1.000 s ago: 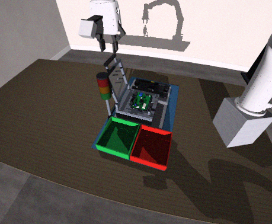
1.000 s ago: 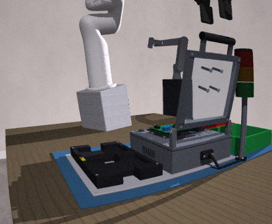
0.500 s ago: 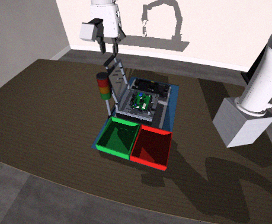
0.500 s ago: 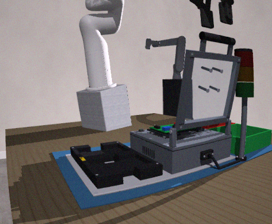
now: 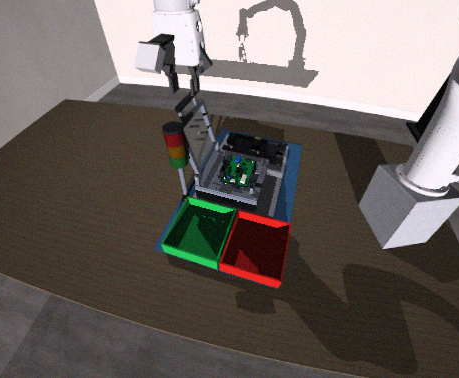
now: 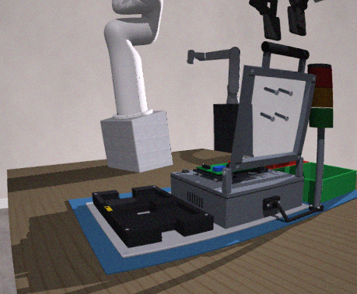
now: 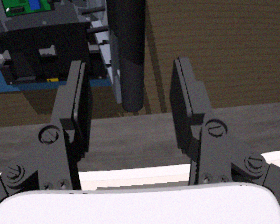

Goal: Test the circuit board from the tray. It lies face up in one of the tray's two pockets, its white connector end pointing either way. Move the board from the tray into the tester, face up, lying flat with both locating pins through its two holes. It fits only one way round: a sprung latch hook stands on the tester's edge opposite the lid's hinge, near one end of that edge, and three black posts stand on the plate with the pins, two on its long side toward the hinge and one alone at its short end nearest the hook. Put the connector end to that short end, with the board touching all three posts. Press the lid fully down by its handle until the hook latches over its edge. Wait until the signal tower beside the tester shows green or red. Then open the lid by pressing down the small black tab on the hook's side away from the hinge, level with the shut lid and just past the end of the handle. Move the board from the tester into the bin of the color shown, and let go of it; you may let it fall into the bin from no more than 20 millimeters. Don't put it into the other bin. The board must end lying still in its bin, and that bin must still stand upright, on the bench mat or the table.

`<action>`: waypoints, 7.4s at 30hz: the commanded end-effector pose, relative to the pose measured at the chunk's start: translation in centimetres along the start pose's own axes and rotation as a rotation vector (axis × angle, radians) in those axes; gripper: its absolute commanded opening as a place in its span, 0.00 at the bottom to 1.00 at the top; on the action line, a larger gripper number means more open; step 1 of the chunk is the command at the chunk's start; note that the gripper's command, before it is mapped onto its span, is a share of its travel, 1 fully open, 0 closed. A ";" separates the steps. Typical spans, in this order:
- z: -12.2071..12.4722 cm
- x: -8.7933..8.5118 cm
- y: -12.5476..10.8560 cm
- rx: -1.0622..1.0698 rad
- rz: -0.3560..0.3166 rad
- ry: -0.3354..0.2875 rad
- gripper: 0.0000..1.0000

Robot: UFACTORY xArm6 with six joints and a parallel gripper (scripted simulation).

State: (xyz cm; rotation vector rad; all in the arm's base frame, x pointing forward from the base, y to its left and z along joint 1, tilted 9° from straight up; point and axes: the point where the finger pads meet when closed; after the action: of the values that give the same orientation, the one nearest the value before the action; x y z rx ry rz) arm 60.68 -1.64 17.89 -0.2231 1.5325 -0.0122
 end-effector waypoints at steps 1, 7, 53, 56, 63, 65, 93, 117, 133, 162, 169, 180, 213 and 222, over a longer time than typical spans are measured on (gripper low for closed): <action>0.1 0.8 0.0 0.000 -0.001 -0.005 0.51; 0.2 1.8 0.0 0.000 -0.001 -0.005 0.51; 0.2 3.2 -0.1 0.000 -0.001 -0.005 0.00; 0.2 3.2 -0.1 0.000 -0.001 -0.005 0.00; 0.2 3.2 -0.1 0.000 -0.001 -0.005 0.00; 0.2 3.2 -0.1 0.000 -0.001 -0.005 0.00; -0.2 3.1 0.1 0.000 -0.001 -0.005 0.00; -2.6 2.7 0.7 0.000 -0.001 -0.005 0.00; -5.4 2.6 1.3 0.000 -0.001 -0.005 0.00; -12.2 4.5 3.1 0.000 -0.001 -0.005 0.00; -14.4 5.8 3.6 0.000 -0.001 -0.005 0.00; -17.2 8.2 4.3 0.000 -0.001 -0.005 0.00; -21.8 17.5 5.4 0.000 -0.001 -0.005 0.00; -22.0 19.1 5.5 0.000 -0.001 -0.005 0.00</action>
State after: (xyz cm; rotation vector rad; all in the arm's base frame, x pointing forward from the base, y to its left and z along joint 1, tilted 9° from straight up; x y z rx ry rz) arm 38.82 -1.96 -1.77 -0.2222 1.5323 -0.0107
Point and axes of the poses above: the point where the finger pads meet when closed, its own x axis out along the fingers, its own z axis across the jaws, y = z × x, and after that the axes turned 14 degrees about -x, right-handed
